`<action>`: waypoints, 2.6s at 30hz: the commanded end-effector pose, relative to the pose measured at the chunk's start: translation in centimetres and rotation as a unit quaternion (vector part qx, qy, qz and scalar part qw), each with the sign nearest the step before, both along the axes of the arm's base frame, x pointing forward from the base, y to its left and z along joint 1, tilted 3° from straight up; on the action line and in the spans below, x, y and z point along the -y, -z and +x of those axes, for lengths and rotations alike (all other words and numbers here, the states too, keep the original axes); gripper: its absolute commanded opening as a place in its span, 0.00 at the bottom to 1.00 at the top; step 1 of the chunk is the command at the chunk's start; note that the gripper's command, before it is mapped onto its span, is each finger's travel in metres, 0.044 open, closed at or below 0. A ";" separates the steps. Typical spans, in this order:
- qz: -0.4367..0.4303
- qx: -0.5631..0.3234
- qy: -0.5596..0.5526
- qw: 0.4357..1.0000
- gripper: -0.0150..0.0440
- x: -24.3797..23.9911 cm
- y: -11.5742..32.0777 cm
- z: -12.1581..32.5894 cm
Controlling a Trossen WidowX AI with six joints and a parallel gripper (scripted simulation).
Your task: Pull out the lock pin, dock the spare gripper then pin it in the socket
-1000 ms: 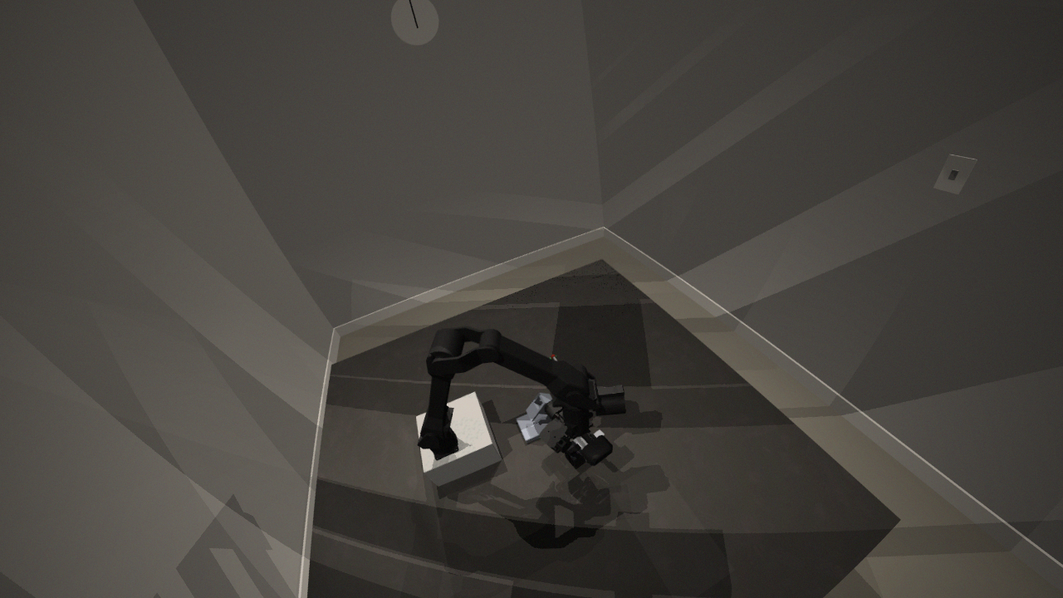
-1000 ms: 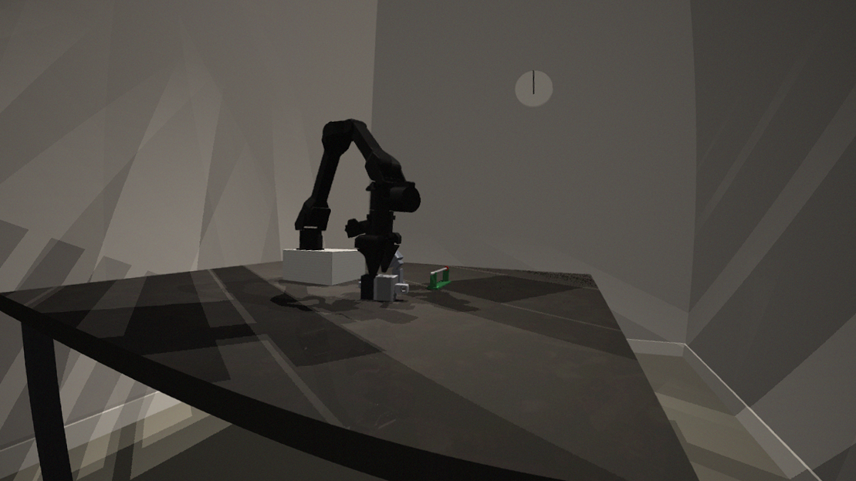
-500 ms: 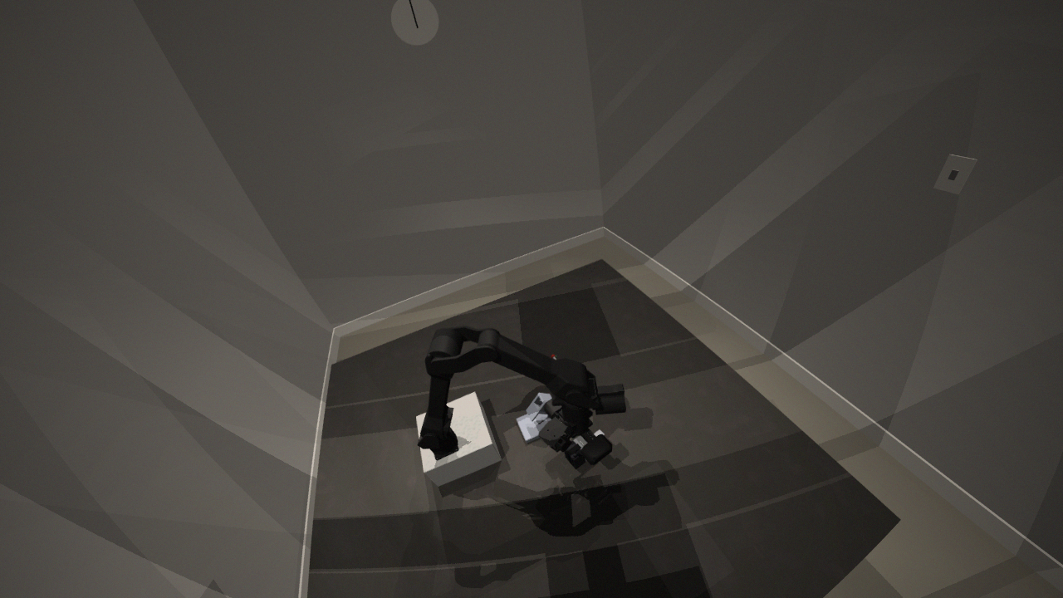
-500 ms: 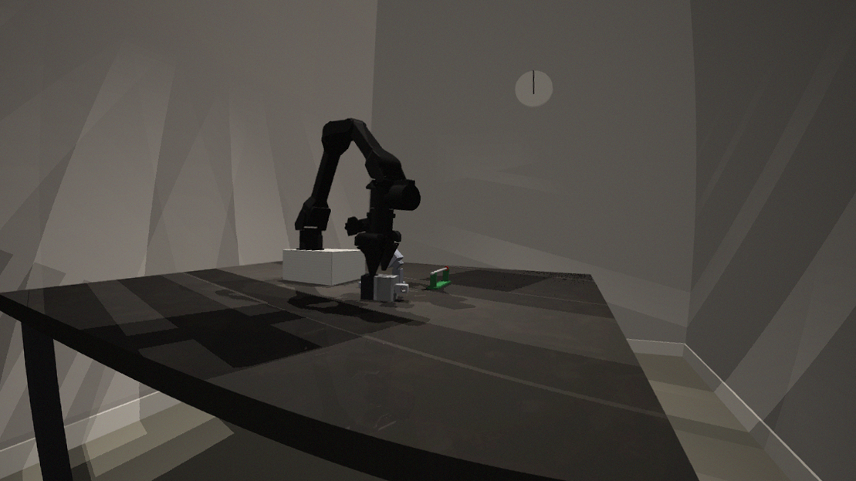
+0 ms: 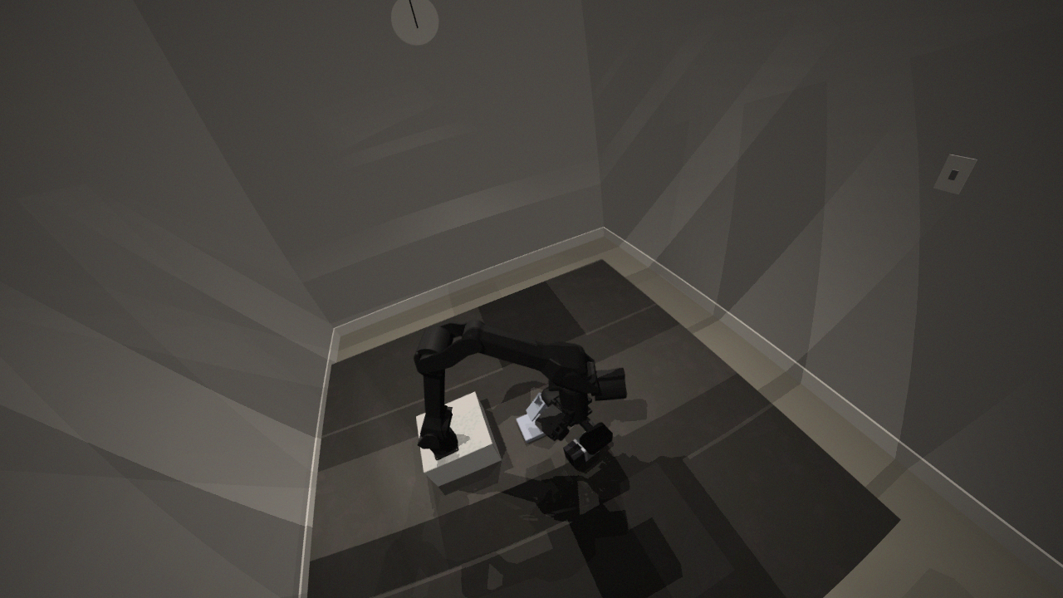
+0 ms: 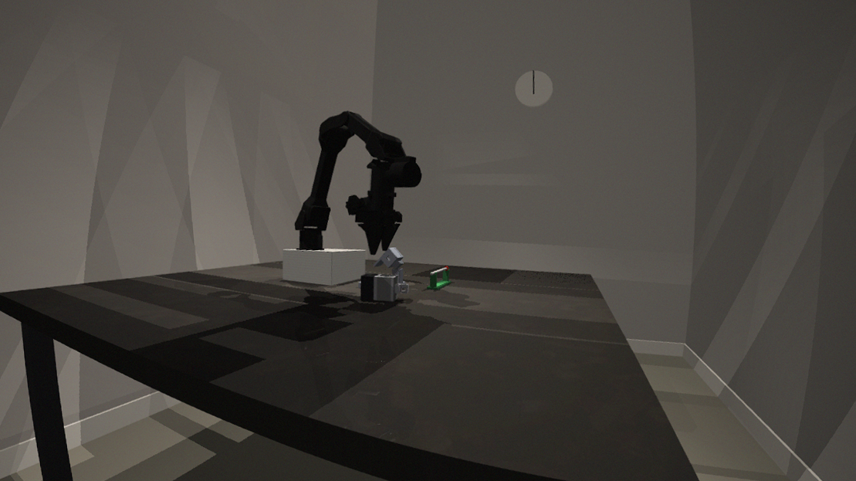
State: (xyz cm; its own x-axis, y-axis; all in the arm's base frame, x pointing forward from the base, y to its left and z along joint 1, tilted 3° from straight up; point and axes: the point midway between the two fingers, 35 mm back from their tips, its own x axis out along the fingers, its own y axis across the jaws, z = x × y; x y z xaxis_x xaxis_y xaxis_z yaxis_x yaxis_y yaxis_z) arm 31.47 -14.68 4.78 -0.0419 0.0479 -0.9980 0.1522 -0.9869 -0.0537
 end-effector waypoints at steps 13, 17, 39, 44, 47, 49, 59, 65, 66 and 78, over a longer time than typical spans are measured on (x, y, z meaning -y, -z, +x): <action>-0.011 0.110 -0.468 0.877 1.00 0.3 -1.0 0.4; -0.038 0.138 -0.623 0.769 1.00 0.3 -1.2 0.5; -0.207 0.111 -0.962 0.142 1.00 0.6 -2.8 0.5; -0.233 0.076 -0.969 0.004 1.00 0.6 -3.1 0.5; -0.236 0.073 -0.969 -0.008 1.00 0.6 -3.1 0.5; -0.236 0.073 -0.969 -0.008 1.00 0.6 -3.1 0.5; -0.236 0.073 -0.969 -0.008 1.00 0.6 -3.1 0.5; -0.236 0.073 -0.969 -0.008 1.00 0.6 -2.3 0.5; -0.236 0.073 -0.969 -0.008 1.00 0.7 -1.7 0.6; -0.235 0.073 -0.969 -0.008 1.00 0.5 4.1 0.5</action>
State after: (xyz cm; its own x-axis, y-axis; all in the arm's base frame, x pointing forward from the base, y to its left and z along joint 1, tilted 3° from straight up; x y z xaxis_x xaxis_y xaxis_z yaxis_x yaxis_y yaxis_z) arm 31.64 -15.06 0.84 0.4788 0.1022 -0.8719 -0.1550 0.9874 0.0306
